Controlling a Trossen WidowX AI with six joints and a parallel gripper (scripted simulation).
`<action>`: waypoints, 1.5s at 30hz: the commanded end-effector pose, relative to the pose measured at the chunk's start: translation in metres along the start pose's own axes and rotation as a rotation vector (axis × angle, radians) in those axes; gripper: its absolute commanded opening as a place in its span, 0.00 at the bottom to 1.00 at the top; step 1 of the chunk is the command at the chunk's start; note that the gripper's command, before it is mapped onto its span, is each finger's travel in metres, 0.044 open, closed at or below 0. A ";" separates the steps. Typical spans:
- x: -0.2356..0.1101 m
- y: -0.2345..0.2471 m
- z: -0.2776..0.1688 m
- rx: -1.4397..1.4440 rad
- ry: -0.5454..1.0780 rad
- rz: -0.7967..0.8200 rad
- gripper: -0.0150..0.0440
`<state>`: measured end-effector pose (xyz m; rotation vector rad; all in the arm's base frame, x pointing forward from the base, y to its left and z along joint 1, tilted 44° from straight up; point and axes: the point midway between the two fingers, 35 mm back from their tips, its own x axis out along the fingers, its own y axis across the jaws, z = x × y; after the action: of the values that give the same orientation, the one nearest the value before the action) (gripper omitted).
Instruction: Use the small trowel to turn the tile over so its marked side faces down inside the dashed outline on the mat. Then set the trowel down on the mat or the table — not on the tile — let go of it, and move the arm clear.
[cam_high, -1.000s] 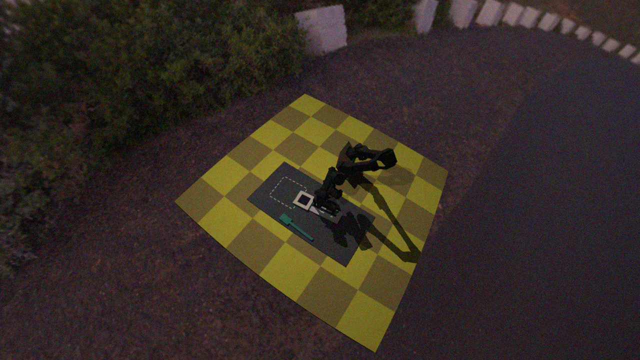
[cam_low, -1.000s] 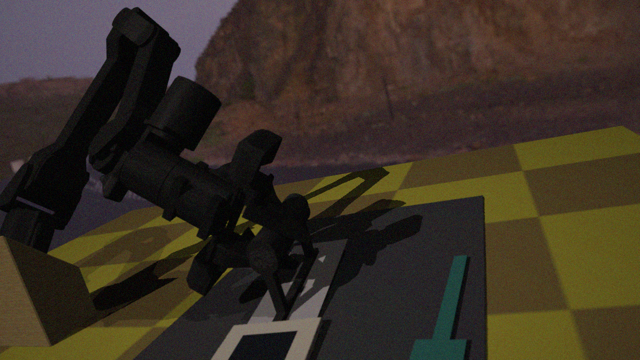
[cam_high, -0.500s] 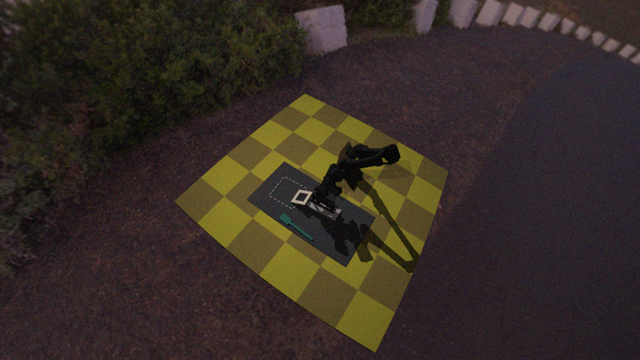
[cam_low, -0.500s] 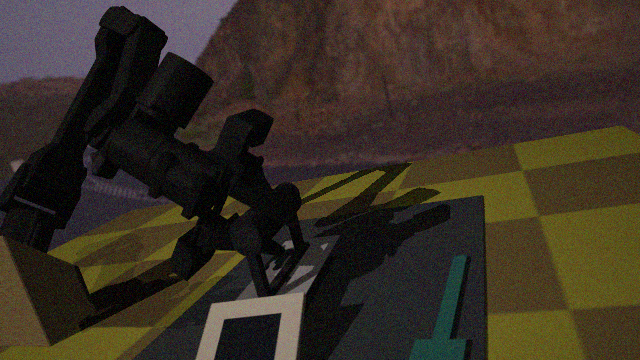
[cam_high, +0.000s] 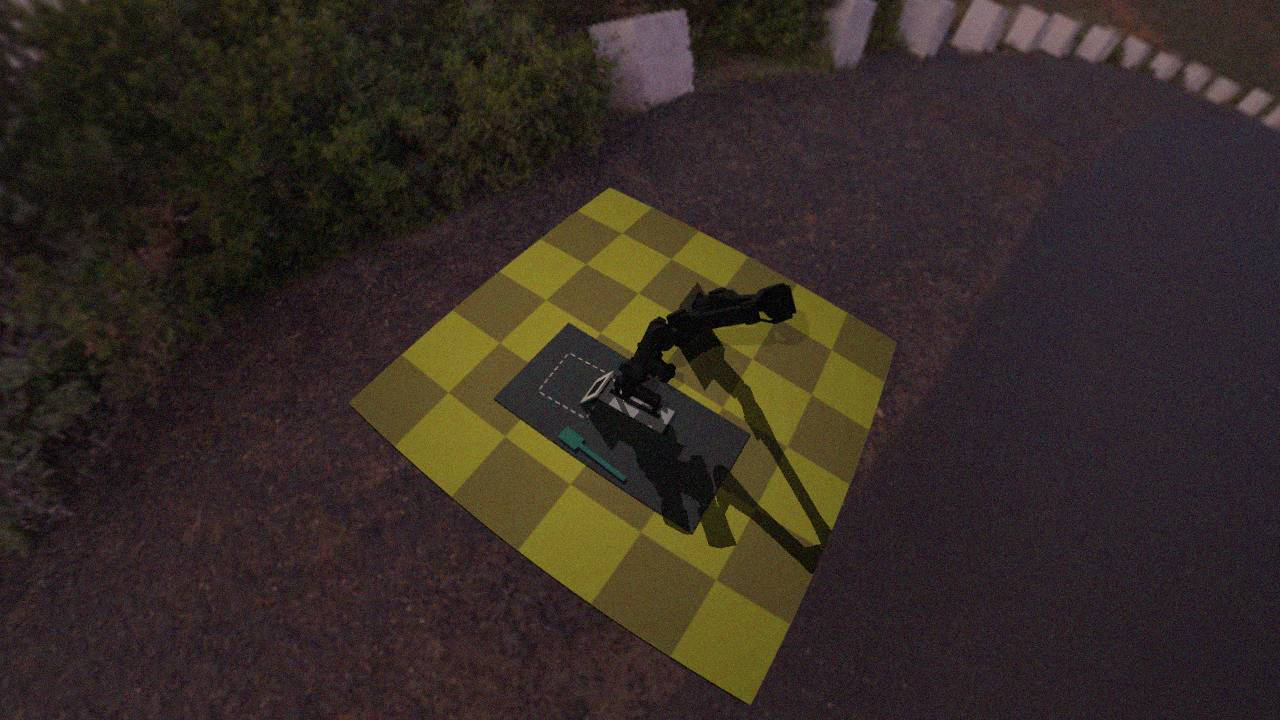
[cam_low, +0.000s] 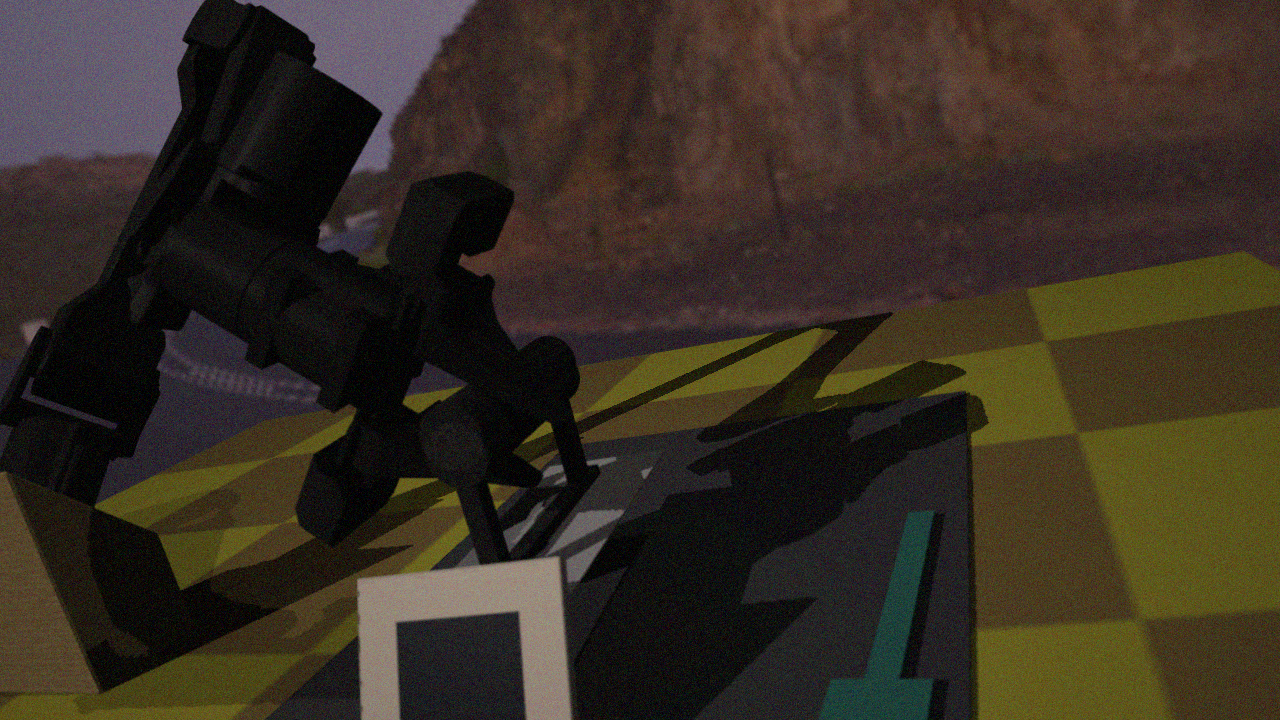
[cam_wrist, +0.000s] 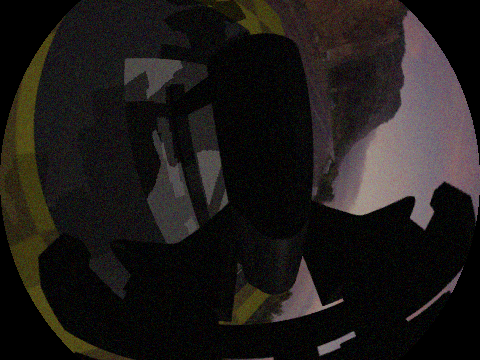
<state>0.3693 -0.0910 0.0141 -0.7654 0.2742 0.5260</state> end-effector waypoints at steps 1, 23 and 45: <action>-0.002 -0.005 -0.011 -0.003 0.006 -0.009 0.25; -0.004 -0.009 -0.026 -0.004 0.007 -0.009 0.25; -0.019 -0.024 0.021 -0.002 0.006 -0.009 0.25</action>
<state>0.3666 -0.0956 0.0473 -0.7670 0.2767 0.5253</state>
